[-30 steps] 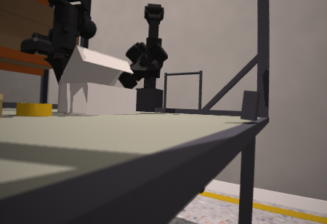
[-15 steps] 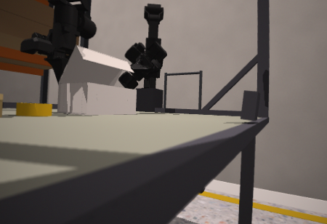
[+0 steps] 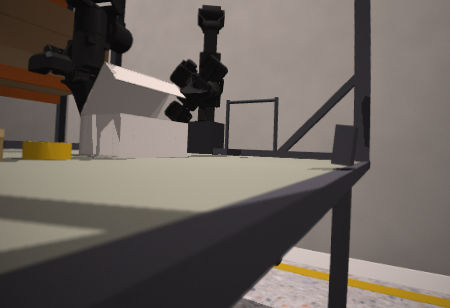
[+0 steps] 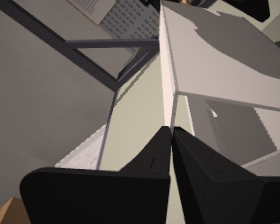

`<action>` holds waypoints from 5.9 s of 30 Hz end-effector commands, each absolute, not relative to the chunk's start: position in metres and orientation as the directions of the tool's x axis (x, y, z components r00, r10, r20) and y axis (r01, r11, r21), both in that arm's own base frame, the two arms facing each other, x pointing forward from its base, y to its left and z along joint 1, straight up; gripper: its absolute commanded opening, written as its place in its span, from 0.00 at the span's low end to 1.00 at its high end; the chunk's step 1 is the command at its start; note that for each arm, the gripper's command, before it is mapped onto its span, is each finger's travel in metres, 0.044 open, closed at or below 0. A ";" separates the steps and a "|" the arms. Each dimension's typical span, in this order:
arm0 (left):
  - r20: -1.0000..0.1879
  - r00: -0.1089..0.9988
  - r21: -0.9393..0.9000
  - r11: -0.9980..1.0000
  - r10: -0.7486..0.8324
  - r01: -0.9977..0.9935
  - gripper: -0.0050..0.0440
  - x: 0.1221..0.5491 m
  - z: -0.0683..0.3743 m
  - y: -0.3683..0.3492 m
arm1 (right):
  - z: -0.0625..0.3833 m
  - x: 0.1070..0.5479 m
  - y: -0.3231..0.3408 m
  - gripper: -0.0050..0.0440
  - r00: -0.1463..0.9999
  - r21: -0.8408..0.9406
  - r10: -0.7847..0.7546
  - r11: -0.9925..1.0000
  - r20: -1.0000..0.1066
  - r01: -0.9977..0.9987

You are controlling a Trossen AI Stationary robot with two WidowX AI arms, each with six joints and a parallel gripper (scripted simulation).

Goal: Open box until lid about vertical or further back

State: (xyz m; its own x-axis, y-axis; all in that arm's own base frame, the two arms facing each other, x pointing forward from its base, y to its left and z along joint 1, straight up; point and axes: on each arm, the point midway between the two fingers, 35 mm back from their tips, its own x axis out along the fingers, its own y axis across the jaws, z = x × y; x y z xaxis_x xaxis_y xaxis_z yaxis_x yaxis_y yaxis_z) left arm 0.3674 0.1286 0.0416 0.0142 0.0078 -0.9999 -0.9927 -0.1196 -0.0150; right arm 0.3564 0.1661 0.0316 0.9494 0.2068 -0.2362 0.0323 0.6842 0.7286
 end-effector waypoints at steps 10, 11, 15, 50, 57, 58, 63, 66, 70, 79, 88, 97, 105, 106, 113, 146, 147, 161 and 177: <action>-1.000 0.028 -0.029 -0.118 0.010 -0.993 0.00 0.369 0.046 0.128 | 0.035 0.357 0.165 0.12 0.949 0.802 0.228 0.596 -0.216 0.039; -1.000 0.028 -0.029 -0.118 0.010 -0.993 0.00 0.369 0.046 0.128 | 0.035 0.357 0.165 0.12 0.949 0.807 0.230 0.589 -0.215 0.040; -1.000 0.028 -0.029 -0.118 0.010 -0.993 0.00 0.369 0.046 0.128 | 0.036 0.357 0.166 0.12 0.948 0.827 0.237 0.560 -0.210 0.043; -1.000 0.028 -0.029 -0.118 0.010 -0.993 0.00 0.369 0.046 0.128 | 0.041 0.357 0.167 0.12 0.942 0.942 0.291 0.328 -0.169 0.068; -1.000 0.028 -0.029 -0.118 0.010 -0.993 0.00 0.369 0.046 0.128 | 0.042 0.356 0.167 0.12 0.940 0.957 0.301 0.279 -0.161 0.075; -1.000 0.028 -0.029 -0.118 0.010 -0.993 0.00 0.369 0.046 0.128 | 0.042 0.356 0.167 0.12 0.940 0.960 0.303 0.271 -0.159 0.075; -1.000 0.028 -0.029 -0.118 0.010 -0.993 0.00 0.369 0.046 0.128 | 0.043 0.356 0.168 0.12 0.938 0.969 0.311 0.231 -0.153 0.081; -1.000 0.028 -0.029 -0.118 0.010 -0.993 0.00 0.369 0.046 0.128 | 0.044 0.356 0.168 0.12 0.937 0.971 0.313 0.226 -0.152 0.082; -1.000 0.028 -0.029 -0.118 0.010 -0.993 0.00 0.369 0.046 0.128 | 0.045 0.356 0.169 0.12 0.938 0.971 0.315 0.224 -0.148 0.078; -0.999 0.052 -0.053 -0.117 0.018 -0.992 0.00 0.373 0.077 0.129 | 0.045 0.356 0.169 0.12 0.938 0.971 0.314 0.226 -0.147 0.076; -0.999 0.037 -0.038 -0.118 0.013 -0.992 0.00 0.370 0.099 0.128 | 0.049 0.358 0.169 0.12 0.940 0.973 0.313 0.223 -0.136 0.067; -0.999 0.031 -0.032 -0.118 0.011 -0.993 0.00 0.369 0.098 0.127 | 0.049 0.358 0.169 0.12 0.940 0.973 0.313 0.223 -0.136 0.067; -0.998 0.025 -0.030 -0.115 0.050 -0.993 0.00 0.362 0.098 0.122 | 0.049 0.358 0.169 0.12 0.940 0.973 0.313 0.223 -0.136 0.067; -0.995 0.024 -0.035 -0.111 0.095 -0.993 0.00 0.358 0.100 0.119 | 0.049 0.358 0.169 0.12 0.940 0.973 0.313 0.223 -0.136 0.067; -0.889 0.102 -0.149 -0.074 0.446 -0.986 0.00 0.321 0.121 0.095 | 0.049 0.358 0.169 0.12 0.940 0.973 0.313 0.223 -0.136 0.067; -0.532 0.312 -0.441 0.057 0.787 -0.896 0.00 0.252 0.144 0.078 | 0.049 0.358 0.169 0.12 0.940 0.973 0.313 0.223 -0.136 0.067; -0.536 0.310 -0.437 0.057 0.785 -0.898 0.00 0.253 0.143 0.078 | 0.049 0.358 0.169 0.12 0.940 0.973 0.313 0.223 -0.136 0.067; -0.557 0.328 -0.460 0.045 0.763 -0.887 0.00 0.266 0.141 0.005 | 0.049 0.358 0.169 0.12 0.940 0.973 0.313 0.223 -0.136 0.067; -0.542 0.311 -0.437 0.054 0.781 -0.898 0.00 0.259 0.143 -0.012 | 0.049 0.358 0.169 0.12 0.940 0.973 0.313 0.223 -0.136 0.067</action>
